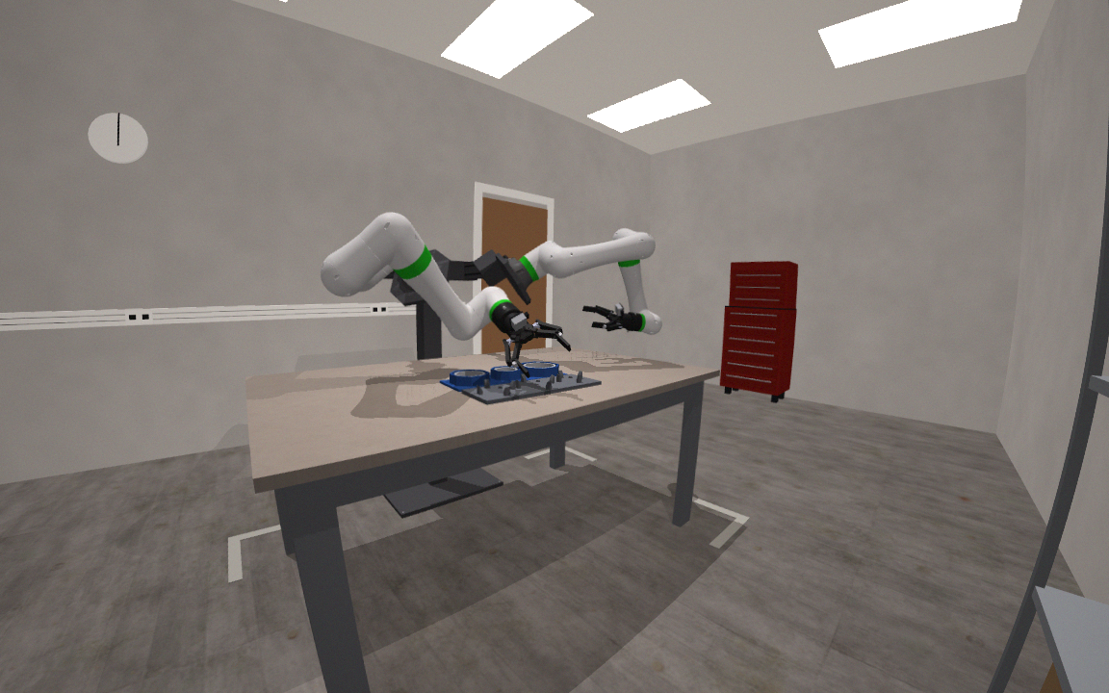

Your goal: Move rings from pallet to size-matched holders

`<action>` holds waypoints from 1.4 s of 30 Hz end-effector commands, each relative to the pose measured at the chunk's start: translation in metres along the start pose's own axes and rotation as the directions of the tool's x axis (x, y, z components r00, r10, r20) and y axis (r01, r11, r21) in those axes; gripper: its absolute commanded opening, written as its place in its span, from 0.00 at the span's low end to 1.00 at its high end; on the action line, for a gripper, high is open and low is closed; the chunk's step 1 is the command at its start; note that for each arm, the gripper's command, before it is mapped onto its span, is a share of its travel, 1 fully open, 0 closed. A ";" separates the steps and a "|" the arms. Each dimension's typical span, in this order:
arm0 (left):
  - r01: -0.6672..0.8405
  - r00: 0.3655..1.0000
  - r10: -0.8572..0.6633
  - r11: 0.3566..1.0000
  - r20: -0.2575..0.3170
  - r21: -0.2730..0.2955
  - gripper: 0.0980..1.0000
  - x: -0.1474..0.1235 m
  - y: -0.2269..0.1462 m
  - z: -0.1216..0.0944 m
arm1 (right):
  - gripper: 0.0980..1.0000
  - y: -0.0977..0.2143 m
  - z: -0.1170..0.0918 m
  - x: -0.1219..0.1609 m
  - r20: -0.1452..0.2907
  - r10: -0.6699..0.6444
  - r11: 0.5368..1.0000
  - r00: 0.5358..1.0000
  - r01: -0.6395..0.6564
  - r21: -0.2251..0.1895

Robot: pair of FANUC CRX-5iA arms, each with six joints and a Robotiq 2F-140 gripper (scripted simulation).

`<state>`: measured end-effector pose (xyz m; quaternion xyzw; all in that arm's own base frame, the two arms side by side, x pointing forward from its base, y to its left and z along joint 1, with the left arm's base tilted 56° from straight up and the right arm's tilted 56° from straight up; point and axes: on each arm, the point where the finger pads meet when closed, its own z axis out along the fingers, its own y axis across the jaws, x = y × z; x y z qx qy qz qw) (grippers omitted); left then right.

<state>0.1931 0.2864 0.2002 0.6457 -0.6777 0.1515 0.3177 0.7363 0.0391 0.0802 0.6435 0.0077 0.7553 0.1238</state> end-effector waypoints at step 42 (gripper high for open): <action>0.000 1.000 0.000 1.000 0.001 0.000 1.00 0.000 0.000 0.000 | 1.00 0.020 0.016 0.020 -0.028 -0.042 0.998 0.999 0.040 -0.055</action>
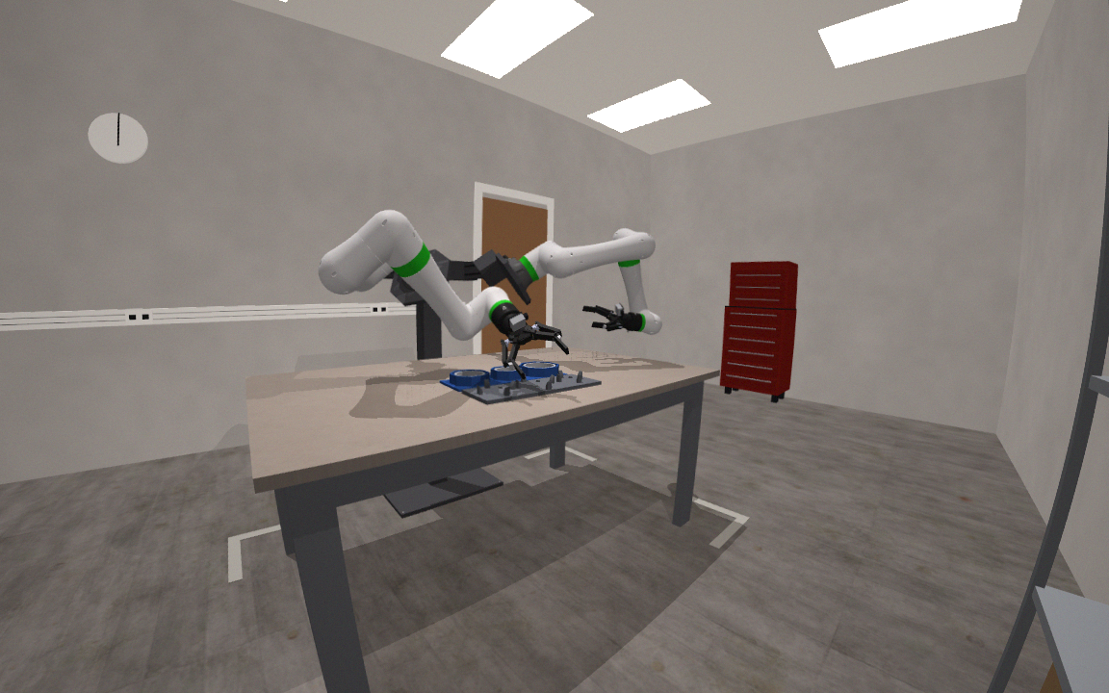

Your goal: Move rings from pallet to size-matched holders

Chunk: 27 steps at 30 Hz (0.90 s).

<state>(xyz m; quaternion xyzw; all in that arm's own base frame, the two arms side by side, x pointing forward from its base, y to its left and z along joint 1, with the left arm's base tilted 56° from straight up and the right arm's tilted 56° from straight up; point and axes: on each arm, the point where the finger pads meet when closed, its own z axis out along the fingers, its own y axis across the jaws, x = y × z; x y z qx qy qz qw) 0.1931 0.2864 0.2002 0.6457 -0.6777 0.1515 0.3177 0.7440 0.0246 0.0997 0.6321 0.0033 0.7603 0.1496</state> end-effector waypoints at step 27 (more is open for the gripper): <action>0.000 1.000 0.000 1.000 0.001 0.000 1.00 0.000 0.000 0.000 | 1.00 0.124 0.072 0.115 -0.079 -0.214 0.927 0.974 0.177 -0.332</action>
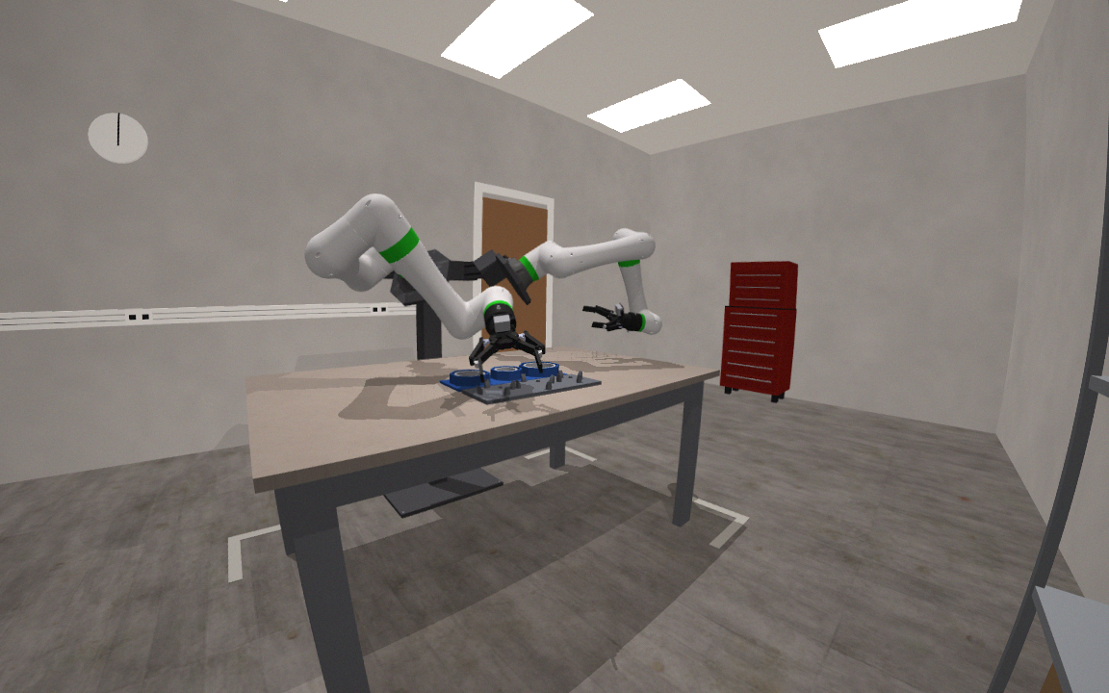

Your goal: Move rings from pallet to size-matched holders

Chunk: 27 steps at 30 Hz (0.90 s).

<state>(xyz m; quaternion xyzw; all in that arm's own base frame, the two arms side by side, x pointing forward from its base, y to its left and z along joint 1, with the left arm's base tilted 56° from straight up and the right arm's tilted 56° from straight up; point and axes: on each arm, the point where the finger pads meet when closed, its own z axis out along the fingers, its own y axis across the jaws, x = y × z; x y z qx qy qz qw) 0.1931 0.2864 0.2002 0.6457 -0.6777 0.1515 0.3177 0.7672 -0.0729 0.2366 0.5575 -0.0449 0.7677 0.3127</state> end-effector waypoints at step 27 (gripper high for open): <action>0.000 1.000 0.000 1.000 0.001 0.000 1.00 0.000 0.000 0.000 | 1.00 0.300 0.095 0.181 0.157 -0.196 0.731 0.968 0.250 -0.635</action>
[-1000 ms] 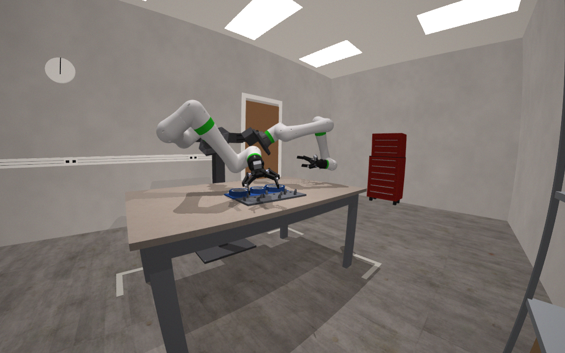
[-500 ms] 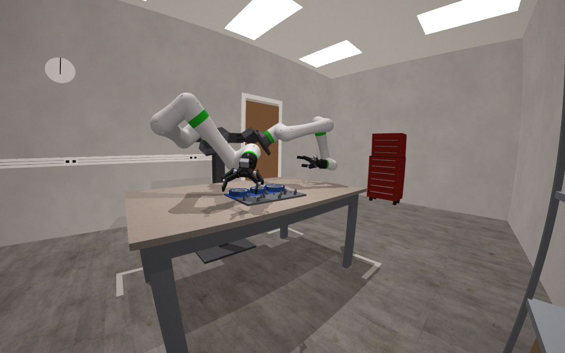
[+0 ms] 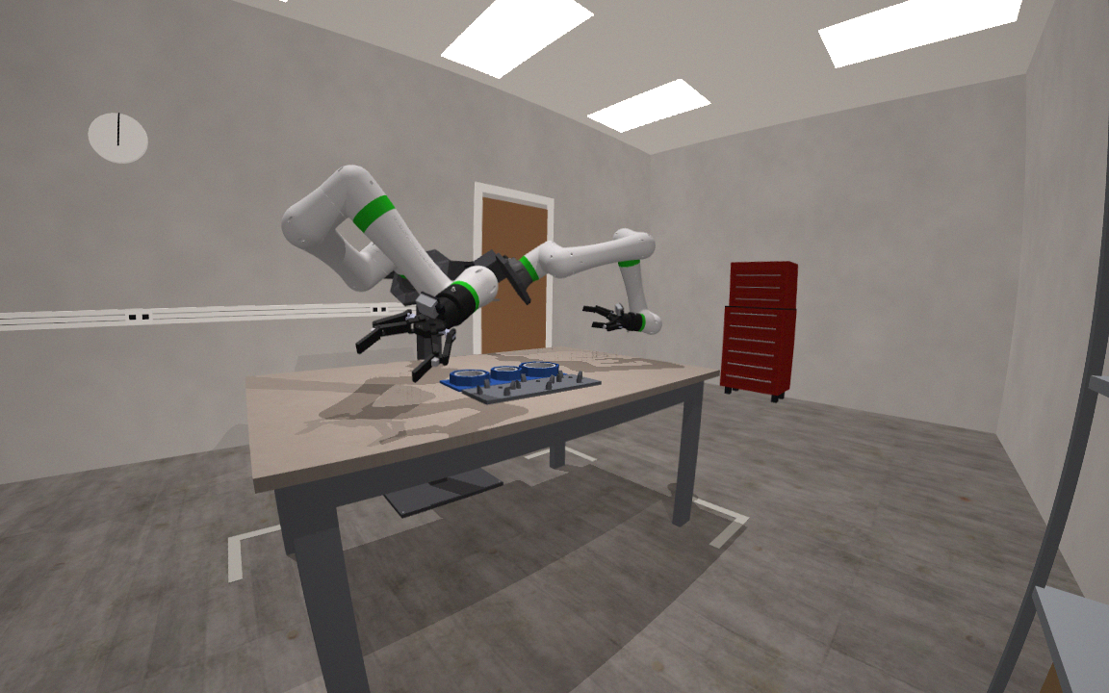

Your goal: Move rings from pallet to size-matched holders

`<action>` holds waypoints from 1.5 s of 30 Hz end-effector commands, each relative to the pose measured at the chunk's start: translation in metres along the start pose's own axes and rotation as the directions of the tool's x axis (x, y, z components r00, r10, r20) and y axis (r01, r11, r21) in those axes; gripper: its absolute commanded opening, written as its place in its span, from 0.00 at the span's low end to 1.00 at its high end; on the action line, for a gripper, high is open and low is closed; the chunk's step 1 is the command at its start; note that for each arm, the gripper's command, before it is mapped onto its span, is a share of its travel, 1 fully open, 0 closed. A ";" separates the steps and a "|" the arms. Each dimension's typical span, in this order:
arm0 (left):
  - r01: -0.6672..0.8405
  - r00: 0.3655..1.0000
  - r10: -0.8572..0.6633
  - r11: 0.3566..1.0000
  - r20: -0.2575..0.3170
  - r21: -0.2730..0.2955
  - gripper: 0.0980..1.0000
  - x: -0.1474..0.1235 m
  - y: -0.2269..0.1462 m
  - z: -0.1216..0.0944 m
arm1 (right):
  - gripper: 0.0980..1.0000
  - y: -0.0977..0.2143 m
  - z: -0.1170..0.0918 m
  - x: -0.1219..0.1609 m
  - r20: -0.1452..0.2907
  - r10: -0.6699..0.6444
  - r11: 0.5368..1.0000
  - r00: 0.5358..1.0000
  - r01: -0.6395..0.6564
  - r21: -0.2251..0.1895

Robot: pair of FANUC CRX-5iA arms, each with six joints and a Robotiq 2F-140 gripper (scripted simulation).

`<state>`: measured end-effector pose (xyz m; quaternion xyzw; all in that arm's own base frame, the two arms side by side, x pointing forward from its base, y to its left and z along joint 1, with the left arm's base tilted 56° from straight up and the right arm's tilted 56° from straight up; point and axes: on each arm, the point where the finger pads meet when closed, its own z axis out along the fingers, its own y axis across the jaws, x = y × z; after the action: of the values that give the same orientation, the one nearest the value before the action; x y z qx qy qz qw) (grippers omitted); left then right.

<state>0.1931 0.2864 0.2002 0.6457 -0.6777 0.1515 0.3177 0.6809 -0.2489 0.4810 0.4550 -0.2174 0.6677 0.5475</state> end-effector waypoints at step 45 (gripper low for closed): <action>0.000 1.000 0.000 1.000 0.001 0.000 1.00 0.000 0.000 0.000 | 1.00 0.441 0.025 0.004 0.892 0.147 0.967 0.427 0.128 -0.221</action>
<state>0.1931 0.2864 0.2002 0.6457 -0.6777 0.1515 0.3177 0.2981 -0.4067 0.5950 0.6348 -0.5612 0.3047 0.4350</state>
